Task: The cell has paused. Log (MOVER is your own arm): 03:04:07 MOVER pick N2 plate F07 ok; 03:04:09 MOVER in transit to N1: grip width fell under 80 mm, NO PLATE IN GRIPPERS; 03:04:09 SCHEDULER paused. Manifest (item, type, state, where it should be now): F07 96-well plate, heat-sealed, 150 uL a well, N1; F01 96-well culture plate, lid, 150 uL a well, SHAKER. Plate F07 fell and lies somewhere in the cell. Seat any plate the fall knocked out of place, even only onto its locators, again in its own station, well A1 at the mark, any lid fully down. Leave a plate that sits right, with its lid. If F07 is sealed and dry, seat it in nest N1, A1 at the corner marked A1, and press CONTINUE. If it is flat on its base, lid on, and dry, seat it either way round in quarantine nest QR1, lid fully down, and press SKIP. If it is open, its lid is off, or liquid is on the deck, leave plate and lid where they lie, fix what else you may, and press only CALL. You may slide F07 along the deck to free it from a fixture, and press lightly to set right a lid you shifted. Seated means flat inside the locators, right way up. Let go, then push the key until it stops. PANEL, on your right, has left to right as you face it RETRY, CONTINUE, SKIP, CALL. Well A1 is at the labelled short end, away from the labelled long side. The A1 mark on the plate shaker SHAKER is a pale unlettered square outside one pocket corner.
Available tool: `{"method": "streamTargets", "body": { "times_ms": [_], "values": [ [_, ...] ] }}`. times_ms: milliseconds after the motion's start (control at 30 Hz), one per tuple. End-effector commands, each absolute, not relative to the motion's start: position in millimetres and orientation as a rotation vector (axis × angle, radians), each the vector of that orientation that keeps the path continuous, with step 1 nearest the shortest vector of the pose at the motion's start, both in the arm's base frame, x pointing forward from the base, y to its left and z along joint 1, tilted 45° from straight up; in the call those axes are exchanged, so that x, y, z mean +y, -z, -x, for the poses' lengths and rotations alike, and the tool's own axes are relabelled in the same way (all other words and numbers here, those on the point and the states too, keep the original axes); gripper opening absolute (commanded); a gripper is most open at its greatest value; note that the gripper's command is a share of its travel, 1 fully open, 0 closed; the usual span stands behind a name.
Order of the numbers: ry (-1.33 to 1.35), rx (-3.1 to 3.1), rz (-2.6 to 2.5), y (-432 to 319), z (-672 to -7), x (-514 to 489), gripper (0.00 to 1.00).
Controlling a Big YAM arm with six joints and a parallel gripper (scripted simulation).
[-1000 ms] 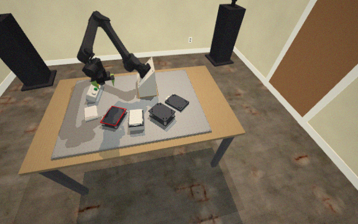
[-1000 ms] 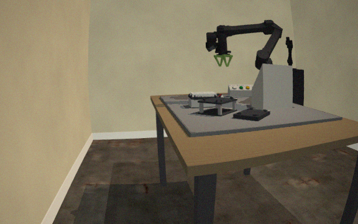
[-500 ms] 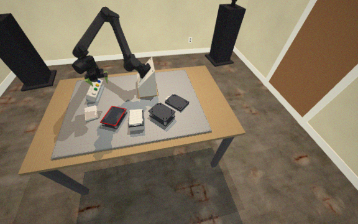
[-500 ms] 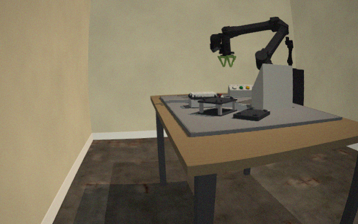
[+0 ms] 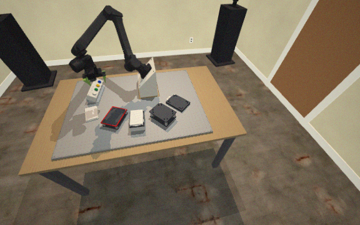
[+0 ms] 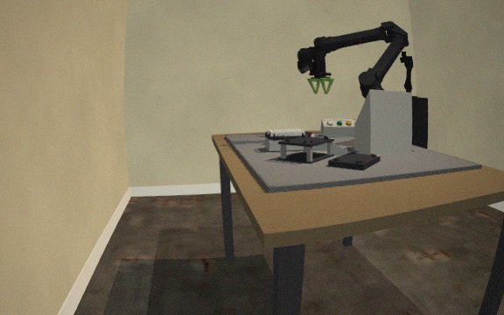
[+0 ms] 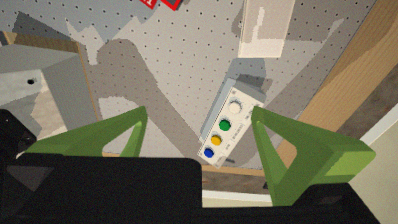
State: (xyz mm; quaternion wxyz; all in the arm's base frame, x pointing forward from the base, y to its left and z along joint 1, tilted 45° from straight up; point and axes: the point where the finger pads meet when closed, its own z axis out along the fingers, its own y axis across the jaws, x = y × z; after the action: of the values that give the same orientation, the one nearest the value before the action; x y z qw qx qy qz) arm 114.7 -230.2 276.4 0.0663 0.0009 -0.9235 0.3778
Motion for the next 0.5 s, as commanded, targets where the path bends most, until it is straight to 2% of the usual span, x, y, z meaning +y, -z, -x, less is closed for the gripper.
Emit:
{"method": "streamTargets", "body": {
  "times_ms": [0, 467],
  "values": [
    [-1.134, -2.777, -0.030, -274.0, -117.5, -242.6, 1.00],
    [-1.195, -2.780, -0.010, -285.9, -133.4, -307.4, 1.00]
  ]
}}
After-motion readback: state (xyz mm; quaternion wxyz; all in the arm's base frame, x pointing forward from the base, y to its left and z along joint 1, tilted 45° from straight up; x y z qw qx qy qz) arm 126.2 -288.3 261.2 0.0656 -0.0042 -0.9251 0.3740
